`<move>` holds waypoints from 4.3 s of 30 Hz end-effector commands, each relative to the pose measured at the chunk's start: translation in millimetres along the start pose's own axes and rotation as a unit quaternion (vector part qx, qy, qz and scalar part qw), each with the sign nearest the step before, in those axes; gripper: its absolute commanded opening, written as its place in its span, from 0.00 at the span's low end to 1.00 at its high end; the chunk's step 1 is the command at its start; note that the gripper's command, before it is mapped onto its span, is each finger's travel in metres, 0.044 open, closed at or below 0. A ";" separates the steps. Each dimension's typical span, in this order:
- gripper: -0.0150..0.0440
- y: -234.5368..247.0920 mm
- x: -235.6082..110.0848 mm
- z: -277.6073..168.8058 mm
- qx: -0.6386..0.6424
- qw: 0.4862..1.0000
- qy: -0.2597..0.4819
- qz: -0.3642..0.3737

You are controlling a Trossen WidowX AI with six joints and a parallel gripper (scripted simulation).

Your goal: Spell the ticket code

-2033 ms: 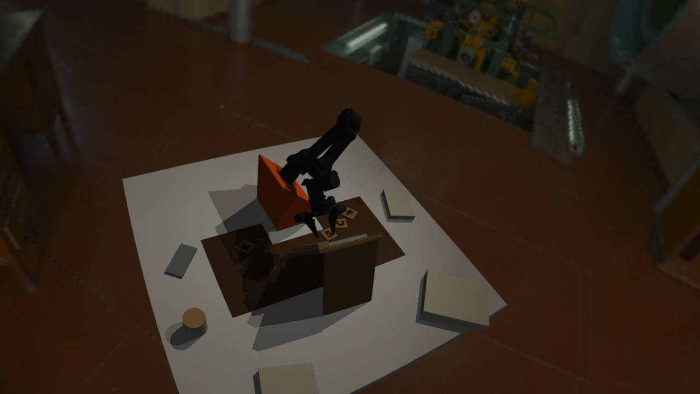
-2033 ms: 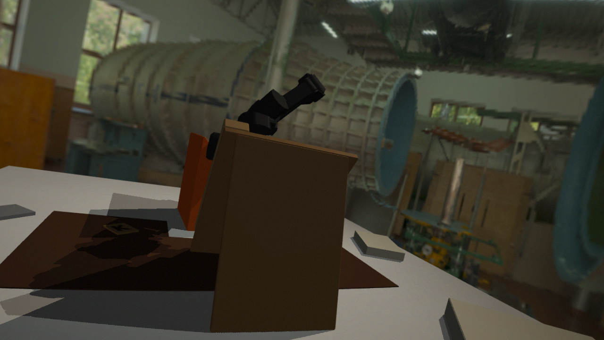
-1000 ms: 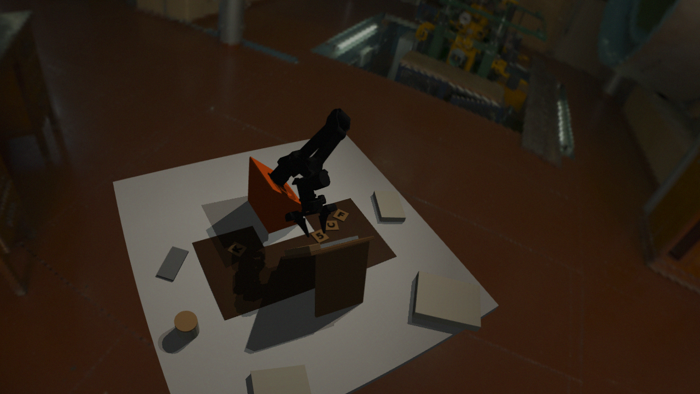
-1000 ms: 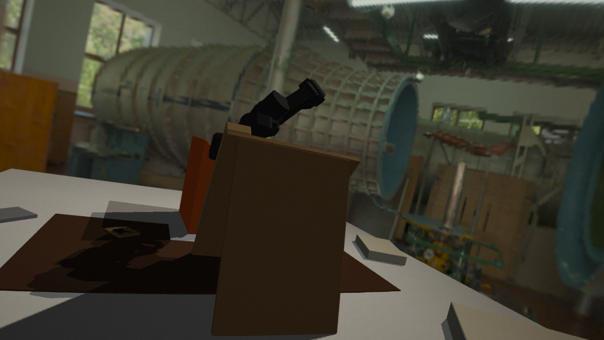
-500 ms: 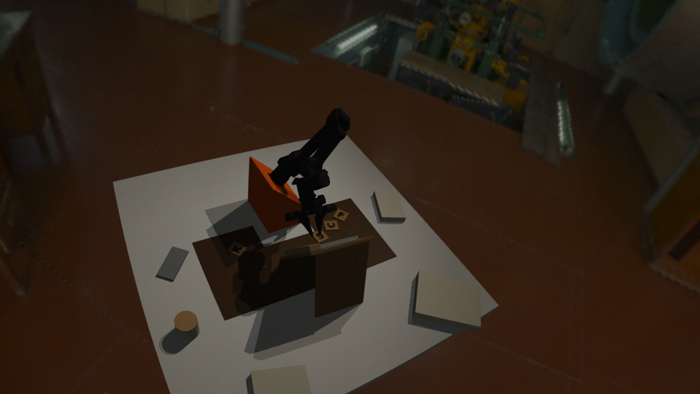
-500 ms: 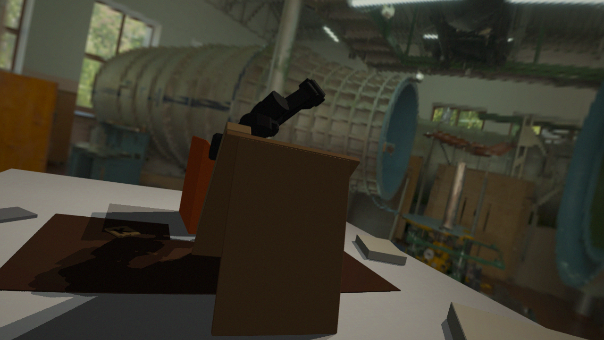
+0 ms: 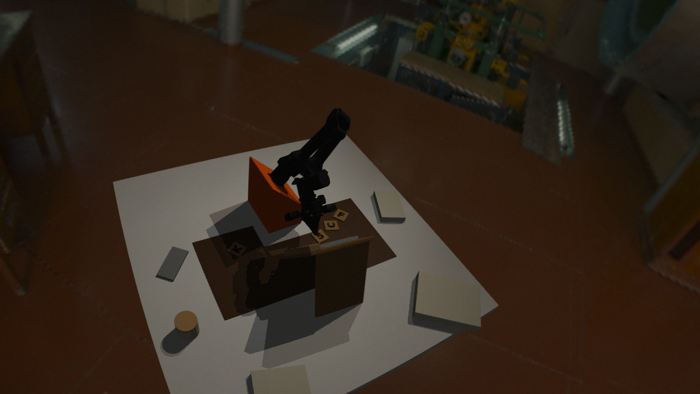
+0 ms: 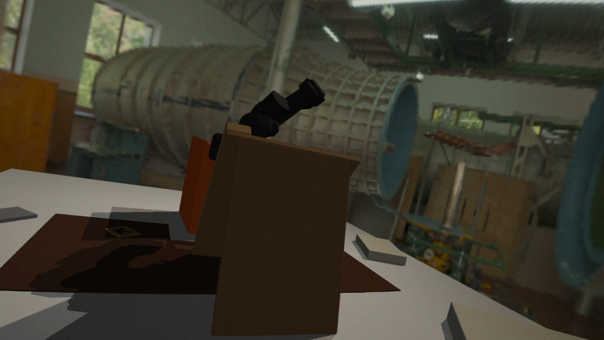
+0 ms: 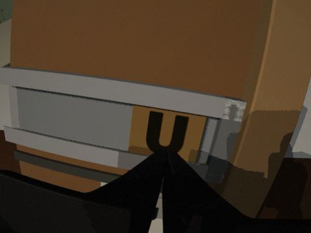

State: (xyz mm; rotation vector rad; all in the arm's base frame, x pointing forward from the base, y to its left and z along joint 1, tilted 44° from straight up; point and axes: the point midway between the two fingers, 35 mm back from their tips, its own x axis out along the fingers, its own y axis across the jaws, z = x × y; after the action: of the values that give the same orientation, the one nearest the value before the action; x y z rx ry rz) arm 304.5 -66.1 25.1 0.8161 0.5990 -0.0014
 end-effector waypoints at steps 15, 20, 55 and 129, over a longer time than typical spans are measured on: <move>0.25 10.1 22.7 15.2 -0.010 0.963 0.266 -0.045; 0.25 35.7 19.2 19.4 -0.005 0.941 0.339 0.000; 0.25 34.2 27.7 20.2 -0.005 0.940 0.341 0.002; 0.25 28.5 48.2 18.9 -0.005 0.940 0.341 0.003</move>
State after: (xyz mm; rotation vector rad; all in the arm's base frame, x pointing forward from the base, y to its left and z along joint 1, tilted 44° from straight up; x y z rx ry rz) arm 361.2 -48.6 31.7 0.8038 1.2507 0.2945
